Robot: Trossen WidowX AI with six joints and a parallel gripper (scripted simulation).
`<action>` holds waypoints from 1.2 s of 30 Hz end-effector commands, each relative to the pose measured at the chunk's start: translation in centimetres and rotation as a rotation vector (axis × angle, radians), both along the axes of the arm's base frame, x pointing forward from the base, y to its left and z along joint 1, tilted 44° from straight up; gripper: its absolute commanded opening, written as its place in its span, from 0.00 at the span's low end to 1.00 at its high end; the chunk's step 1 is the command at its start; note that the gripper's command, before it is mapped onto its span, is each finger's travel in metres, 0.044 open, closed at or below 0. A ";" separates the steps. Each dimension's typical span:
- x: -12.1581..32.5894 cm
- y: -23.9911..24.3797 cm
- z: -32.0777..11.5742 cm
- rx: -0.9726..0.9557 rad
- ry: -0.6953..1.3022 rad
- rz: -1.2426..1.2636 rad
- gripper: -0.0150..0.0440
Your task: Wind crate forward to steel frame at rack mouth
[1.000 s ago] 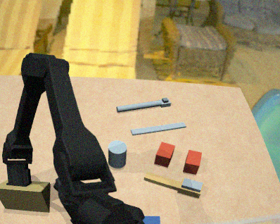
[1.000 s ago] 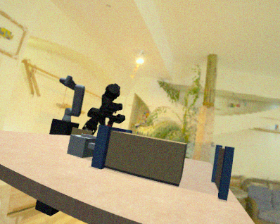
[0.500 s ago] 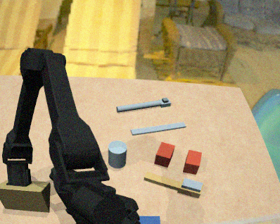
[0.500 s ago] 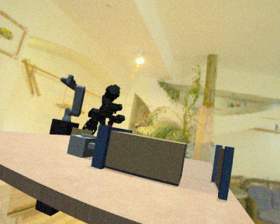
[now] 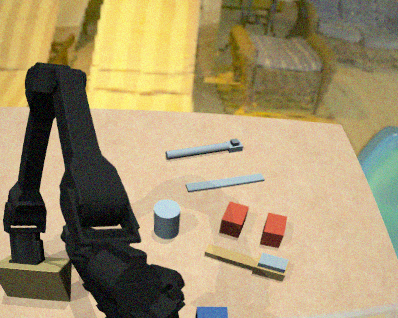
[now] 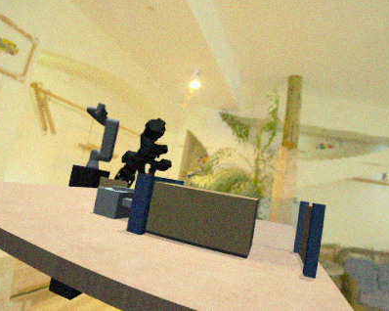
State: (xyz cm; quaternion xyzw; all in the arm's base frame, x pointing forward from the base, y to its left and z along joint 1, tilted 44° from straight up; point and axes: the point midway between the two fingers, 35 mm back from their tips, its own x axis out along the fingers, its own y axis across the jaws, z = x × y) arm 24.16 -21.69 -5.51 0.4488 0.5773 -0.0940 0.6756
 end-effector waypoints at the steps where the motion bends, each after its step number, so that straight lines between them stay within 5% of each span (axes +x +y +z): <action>1: -1.1 0.9 0.3 0.019 0.017 0.001 0.25; 24: -3.1 1.6 1.4 0.009 -0.002 0.001 0.25; 36: -3.1 1.6 1.4 0.009 -0.002 0.000 0.79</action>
